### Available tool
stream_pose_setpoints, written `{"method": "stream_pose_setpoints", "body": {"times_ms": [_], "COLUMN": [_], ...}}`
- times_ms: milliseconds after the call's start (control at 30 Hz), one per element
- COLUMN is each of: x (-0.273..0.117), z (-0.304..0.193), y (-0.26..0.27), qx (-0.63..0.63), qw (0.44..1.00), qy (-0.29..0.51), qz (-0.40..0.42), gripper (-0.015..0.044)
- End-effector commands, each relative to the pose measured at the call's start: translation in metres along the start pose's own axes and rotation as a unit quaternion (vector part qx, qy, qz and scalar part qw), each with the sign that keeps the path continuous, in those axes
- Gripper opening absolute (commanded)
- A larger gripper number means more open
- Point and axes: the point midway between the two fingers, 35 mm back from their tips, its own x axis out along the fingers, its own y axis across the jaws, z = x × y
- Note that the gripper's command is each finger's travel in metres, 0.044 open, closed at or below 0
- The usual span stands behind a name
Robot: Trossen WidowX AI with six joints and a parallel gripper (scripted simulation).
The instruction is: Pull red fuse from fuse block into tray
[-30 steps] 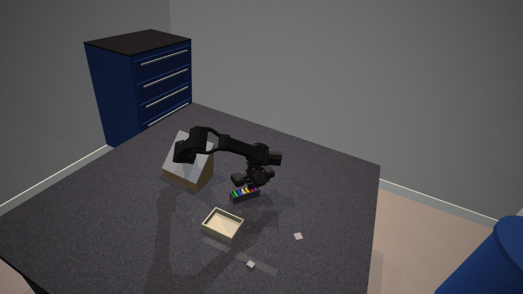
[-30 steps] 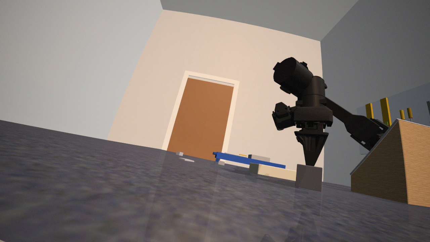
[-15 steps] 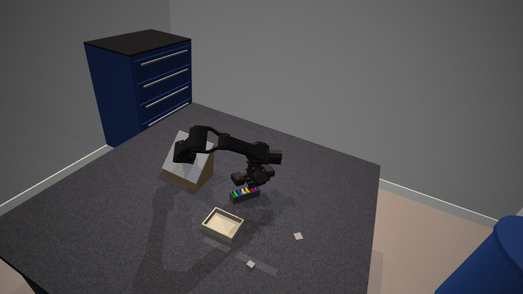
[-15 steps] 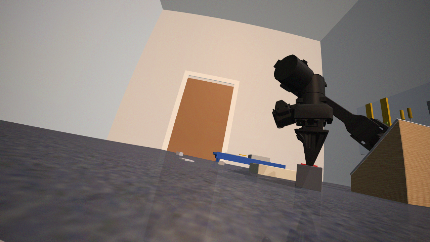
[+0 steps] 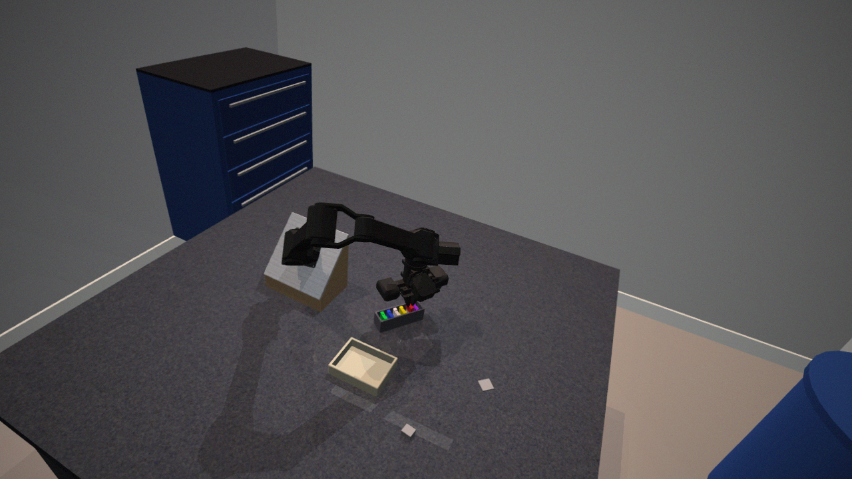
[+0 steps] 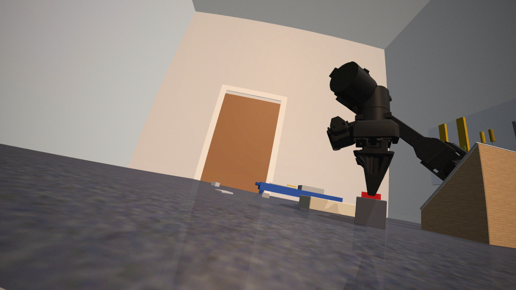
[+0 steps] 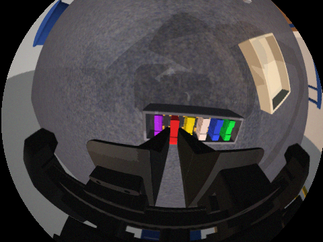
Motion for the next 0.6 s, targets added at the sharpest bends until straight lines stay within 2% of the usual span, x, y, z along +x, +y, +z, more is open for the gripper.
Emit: {"method": "stream_pose_setpoints", "body": {"times_ms": [0,567], "x": [-0.0029,-0.0113], "z": [-0.0002,-0.0001], "y": [0.0005,0.0005], "qx": [0.002,0.001], "qw": [1.000,1.000], "qy": [0.002,0.001], "qz": [0.002,0.002], "gripper": [0.0000,0.0000]}}
